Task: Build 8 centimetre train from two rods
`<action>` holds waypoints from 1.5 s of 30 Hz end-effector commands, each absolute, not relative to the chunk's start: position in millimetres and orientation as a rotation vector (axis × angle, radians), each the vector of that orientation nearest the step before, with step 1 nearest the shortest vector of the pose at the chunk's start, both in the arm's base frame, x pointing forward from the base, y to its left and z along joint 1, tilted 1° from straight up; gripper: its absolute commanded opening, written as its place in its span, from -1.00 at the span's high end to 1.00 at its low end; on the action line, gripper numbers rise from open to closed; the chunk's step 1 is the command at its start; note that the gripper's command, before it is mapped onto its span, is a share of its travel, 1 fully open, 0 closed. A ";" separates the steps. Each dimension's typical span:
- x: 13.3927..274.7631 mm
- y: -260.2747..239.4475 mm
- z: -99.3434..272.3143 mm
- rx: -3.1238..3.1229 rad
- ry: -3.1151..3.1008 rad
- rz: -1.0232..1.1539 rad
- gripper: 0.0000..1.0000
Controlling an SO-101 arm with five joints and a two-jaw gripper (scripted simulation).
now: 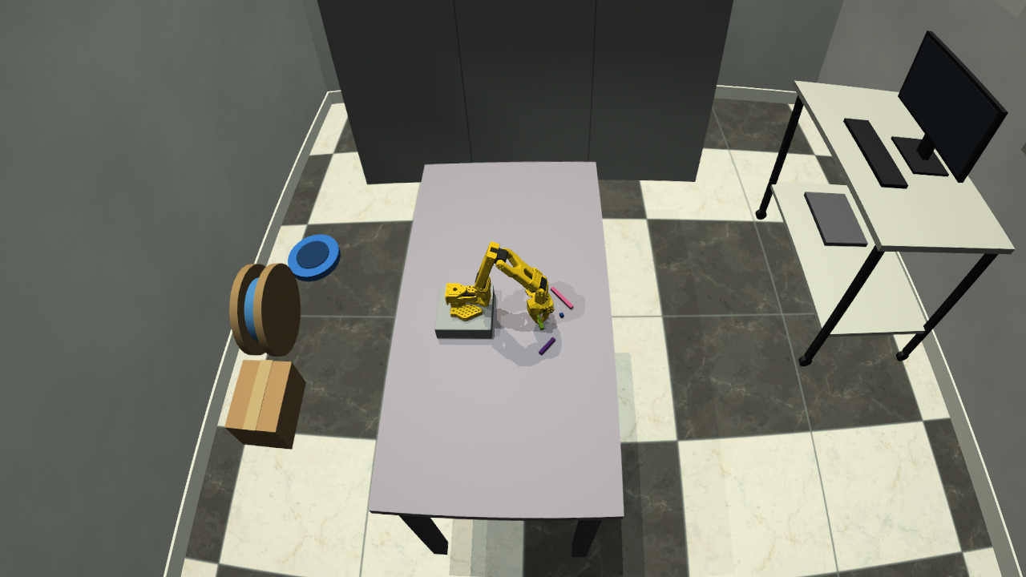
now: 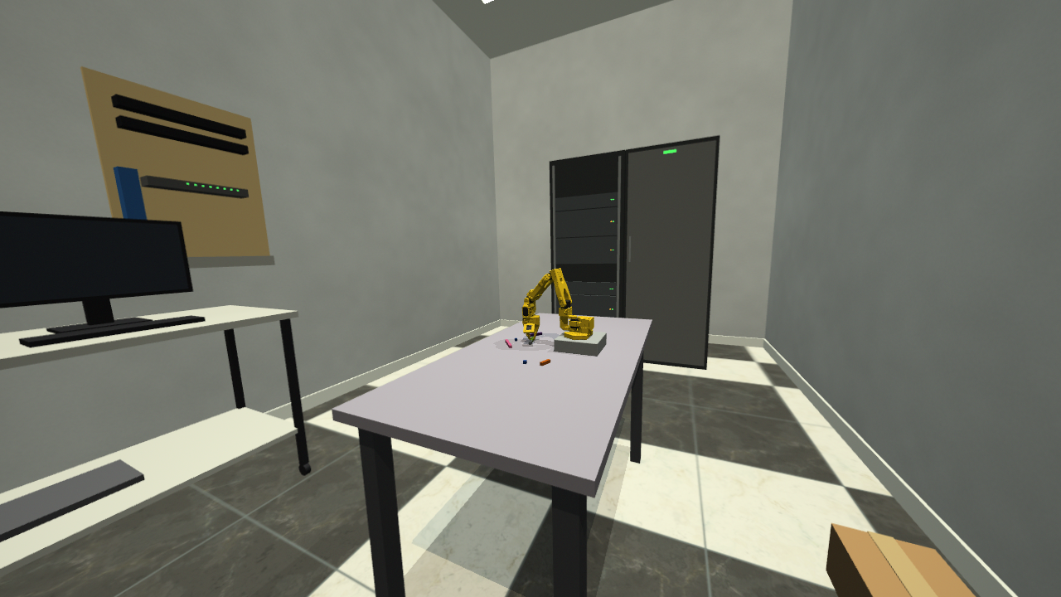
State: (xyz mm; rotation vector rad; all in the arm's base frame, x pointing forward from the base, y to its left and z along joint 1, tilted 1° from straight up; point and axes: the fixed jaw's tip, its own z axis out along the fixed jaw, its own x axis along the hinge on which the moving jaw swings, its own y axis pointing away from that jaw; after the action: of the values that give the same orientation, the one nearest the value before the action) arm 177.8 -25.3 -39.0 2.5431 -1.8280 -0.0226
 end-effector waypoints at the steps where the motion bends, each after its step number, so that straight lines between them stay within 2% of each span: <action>1: 176.6 -22.8 -39.2 2.547 -1.825 -0.023 1.00; 45: 179.1 -22.8 -37.8 2.551 -1.827 -0.011 1.00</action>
State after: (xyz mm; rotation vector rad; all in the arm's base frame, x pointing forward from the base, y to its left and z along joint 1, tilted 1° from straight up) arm 177.8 -25.0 -39.0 2.5431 -1.8280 -0.0226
